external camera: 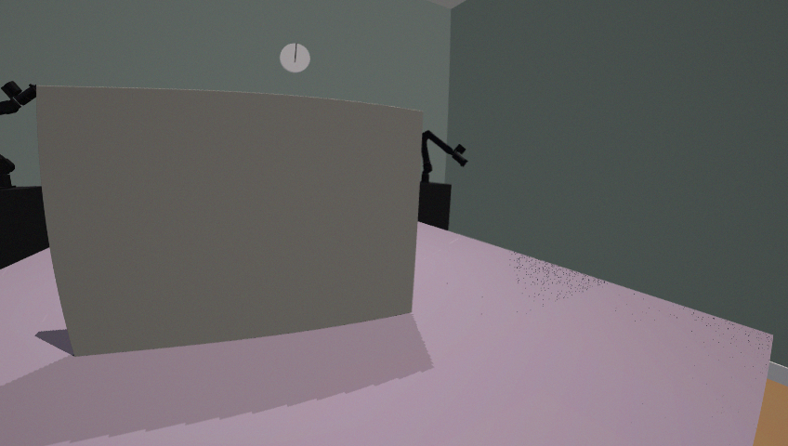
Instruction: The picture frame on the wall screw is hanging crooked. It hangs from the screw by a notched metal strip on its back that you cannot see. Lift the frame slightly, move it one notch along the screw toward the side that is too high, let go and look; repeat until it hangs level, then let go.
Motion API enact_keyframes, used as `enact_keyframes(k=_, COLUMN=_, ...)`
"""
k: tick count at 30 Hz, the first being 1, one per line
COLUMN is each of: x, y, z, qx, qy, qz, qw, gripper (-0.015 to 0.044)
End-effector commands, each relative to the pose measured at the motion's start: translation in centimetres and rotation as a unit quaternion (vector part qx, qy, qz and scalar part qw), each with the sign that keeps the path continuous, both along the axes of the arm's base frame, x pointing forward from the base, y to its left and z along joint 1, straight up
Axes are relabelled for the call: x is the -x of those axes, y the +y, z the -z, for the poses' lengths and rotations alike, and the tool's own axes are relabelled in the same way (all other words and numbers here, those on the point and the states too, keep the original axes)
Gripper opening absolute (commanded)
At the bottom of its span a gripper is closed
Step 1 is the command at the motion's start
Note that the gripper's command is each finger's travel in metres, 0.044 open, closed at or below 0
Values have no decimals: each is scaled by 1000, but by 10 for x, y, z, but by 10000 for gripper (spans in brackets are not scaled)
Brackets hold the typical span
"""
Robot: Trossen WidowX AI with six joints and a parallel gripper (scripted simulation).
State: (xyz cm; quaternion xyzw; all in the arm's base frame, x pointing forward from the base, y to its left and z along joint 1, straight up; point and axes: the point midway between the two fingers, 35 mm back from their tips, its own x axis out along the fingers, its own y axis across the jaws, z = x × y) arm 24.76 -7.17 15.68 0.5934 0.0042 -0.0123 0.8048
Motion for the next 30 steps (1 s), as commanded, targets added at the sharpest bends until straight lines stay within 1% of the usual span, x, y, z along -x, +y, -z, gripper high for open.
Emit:
enact_keyframes(k=1, x=-7, y=-2, z=-1, qx=0, qy=2, qz=1, qw=1000, gripper=260)
enact_keyframes(k=7, x=-39, y=-5, z=-5, qx=2, qy=-7, qz=2, qw=1000, gripper=260)
enact_keyframes(k=14, x=-78, y=-1, z=2, qx=2, qy=-17, qz=2, qw=1000, gripper=260)
enact_keyframes(k=30, x=-79, y=-1, z=3, qx=2, qy=-18, qz=2, qw=1000, gripper=260)
